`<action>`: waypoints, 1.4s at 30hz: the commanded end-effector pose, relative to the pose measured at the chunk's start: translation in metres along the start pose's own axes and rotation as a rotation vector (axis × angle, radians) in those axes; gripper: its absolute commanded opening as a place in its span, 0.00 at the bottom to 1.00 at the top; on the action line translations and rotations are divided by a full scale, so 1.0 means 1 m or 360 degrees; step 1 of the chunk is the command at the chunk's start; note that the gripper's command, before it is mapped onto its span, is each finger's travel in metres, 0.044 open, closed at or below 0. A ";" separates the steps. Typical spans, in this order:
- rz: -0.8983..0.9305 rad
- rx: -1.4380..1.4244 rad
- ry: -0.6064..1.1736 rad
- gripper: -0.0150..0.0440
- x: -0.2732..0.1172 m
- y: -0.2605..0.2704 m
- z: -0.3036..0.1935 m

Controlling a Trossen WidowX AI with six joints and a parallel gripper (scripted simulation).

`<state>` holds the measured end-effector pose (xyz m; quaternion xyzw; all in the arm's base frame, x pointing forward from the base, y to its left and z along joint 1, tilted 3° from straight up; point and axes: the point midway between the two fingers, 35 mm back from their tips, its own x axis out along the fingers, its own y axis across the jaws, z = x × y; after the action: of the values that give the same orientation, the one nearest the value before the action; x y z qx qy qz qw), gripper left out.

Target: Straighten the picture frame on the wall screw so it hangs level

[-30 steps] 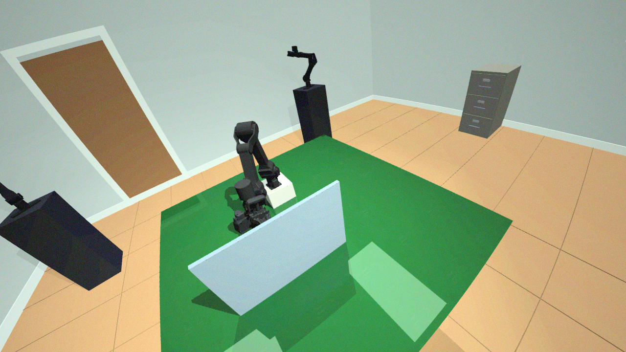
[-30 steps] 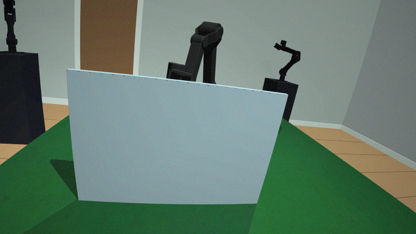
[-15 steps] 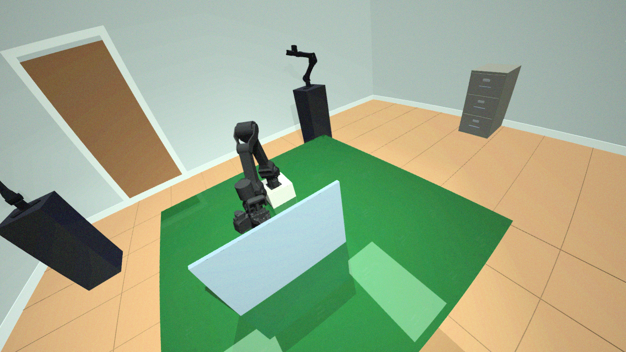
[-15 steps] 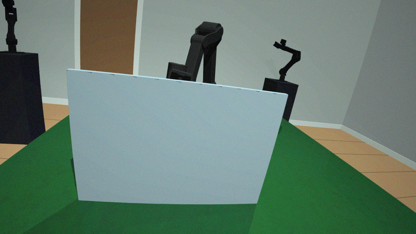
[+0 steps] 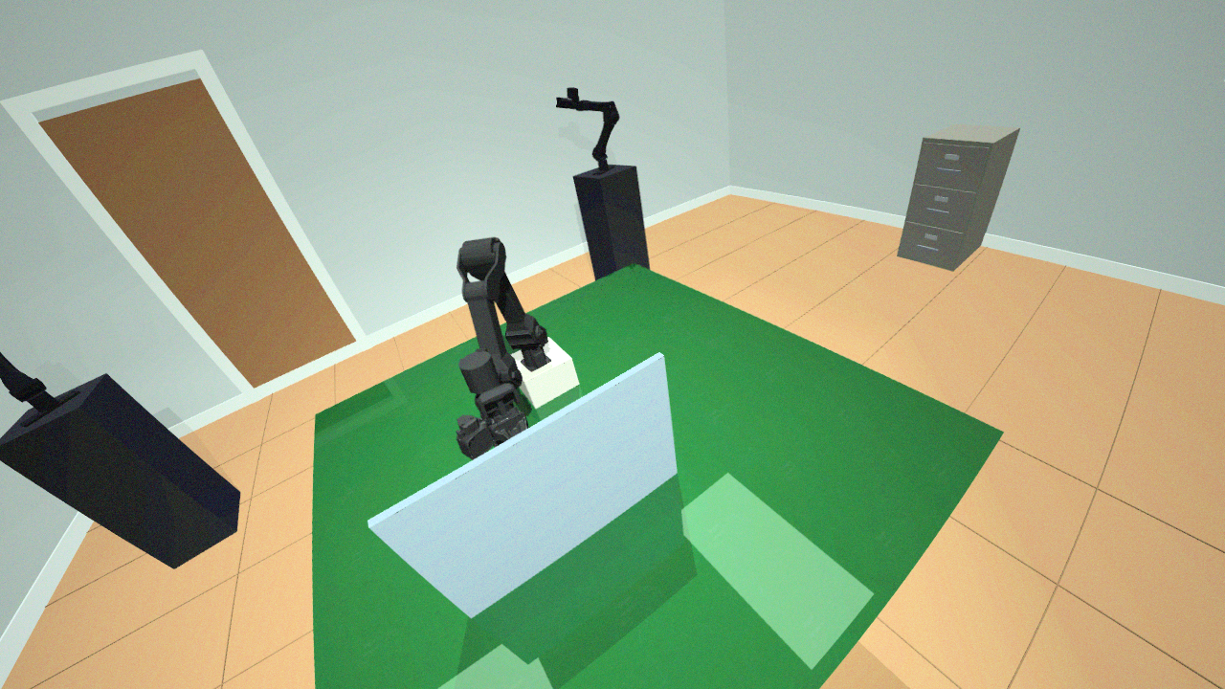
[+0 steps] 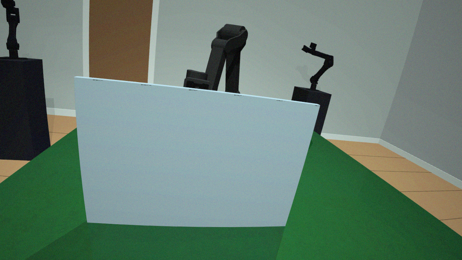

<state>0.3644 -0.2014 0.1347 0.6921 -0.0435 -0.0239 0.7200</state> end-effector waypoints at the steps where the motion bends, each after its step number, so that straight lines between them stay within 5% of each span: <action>1: 0.0002 0.0051 0.0001 0.25 0.000 -0.001 0.000; 13: 0.0001 0.0147 0.0002 0.25 0.000 -0.002 0.000; 23: 0.0000 0.0113 0.0000 0.69 0.000 -0.002 0.000; 28: 0.0000 0.0084 0.0001 0.69 -0.012 -0.002 0.002; 34: -0.0007 -0.0138 0.0006 0.69 -0.098 -0.004 0.001; 42: -0.0012 -0.0116 -0.0004 0.69 -0.098 -0.002 0.004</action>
<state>0.2710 -0.1953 0.1263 0.6679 -0.0396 -0.0286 0.7427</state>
